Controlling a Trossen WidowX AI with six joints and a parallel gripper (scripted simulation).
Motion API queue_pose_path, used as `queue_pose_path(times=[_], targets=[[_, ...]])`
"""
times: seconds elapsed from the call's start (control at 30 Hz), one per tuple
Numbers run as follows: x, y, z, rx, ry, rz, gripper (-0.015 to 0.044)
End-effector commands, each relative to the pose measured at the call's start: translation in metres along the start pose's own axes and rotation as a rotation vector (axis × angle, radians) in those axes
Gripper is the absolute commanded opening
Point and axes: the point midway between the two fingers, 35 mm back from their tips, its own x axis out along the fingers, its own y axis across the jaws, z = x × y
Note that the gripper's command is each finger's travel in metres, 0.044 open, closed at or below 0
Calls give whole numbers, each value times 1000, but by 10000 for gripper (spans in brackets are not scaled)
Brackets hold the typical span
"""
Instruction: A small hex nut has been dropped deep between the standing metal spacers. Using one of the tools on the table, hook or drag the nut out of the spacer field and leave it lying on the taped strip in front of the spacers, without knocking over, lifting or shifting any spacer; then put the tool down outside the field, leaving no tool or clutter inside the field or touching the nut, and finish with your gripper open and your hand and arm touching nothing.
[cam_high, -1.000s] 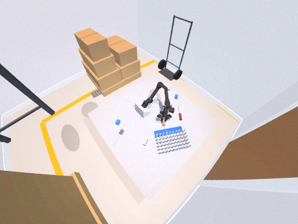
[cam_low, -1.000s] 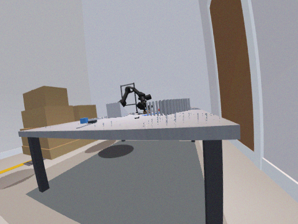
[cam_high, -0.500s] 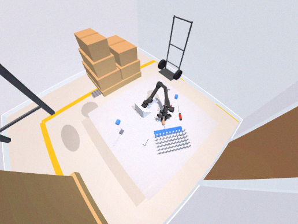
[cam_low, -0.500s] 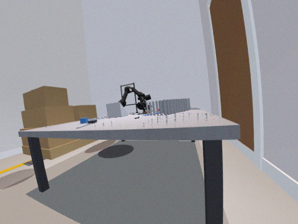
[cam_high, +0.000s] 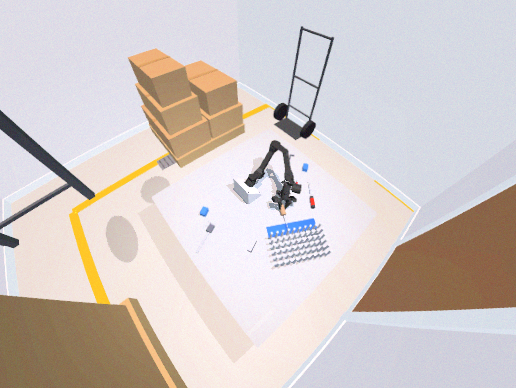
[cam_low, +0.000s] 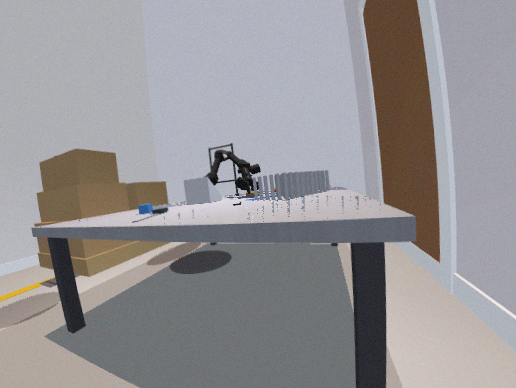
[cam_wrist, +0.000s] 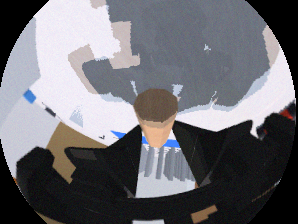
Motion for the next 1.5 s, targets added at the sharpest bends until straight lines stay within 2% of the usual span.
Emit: queue_pose_path(times=[0.0,1.47], targets=[[-2,1,3,4,1,3,0],[-17,1,26,4,-1,3,0]])
